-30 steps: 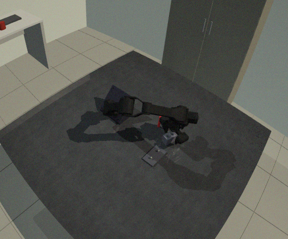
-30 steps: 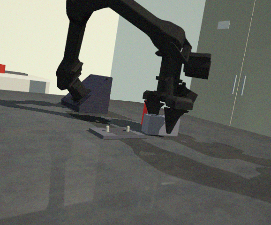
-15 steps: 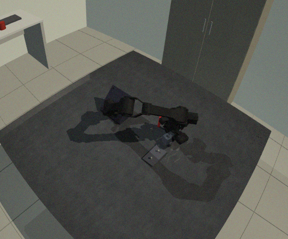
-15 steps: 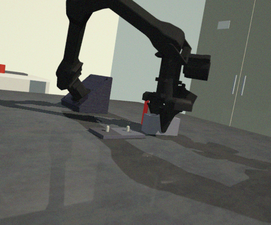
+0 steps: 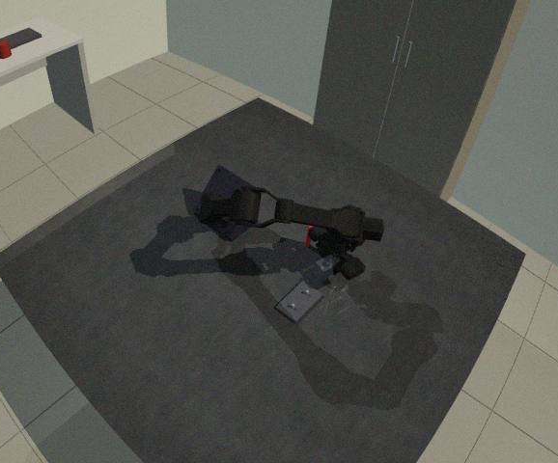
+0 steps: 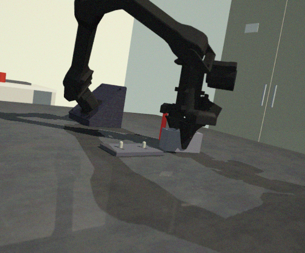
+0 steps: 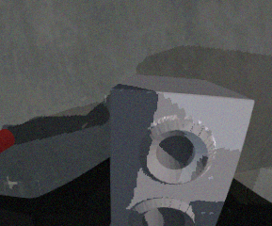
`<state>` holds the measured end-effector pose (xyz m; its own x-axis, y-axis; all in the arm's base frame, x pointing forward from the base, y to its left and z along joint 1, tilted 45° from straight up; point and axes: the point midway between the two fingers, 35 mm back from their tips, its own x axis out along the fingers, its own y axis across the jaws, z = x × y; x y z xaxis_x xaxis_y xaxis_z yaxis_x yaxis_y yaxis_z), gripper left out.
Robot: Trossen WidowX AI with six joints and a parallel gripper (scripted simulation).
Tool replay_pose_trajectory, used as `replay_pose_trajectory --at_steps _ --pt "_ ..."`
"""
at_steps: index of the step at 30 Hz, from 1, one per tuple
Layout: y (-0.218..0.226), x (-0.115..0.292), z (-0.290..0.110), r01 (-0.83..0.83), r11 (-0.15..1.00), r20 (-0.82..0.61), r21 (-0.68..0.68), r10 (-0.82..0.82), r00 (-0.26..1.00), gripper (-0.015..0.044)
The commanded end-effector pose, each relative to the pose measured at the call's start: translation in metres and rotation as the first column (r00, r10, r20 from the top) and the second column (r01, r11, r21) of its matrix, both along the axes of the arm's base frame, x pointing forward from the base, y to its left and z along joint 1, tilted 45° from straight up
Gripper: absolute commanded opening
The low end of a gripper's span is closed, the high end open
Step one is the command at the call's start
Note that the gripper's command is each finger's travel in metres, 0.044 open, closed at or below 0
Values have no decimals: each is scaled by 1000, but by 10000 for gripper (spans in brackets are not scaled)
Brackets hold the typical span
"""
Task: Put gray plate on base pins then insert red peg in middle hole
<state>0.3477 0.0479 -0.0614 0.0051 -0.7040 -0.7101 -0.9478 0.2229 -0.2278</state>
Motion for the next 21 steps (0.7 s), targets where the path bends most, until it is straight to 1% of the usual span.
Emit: replay_pose_trajectory --at_steps 1,4,21 --pt "3 2 2 5 1000 17 13 -5 1000 0" --pt "11 5 7 17 999 51 40 -19 998 0" --pt "46 7 43 8 999 32 35 -9 999 0"
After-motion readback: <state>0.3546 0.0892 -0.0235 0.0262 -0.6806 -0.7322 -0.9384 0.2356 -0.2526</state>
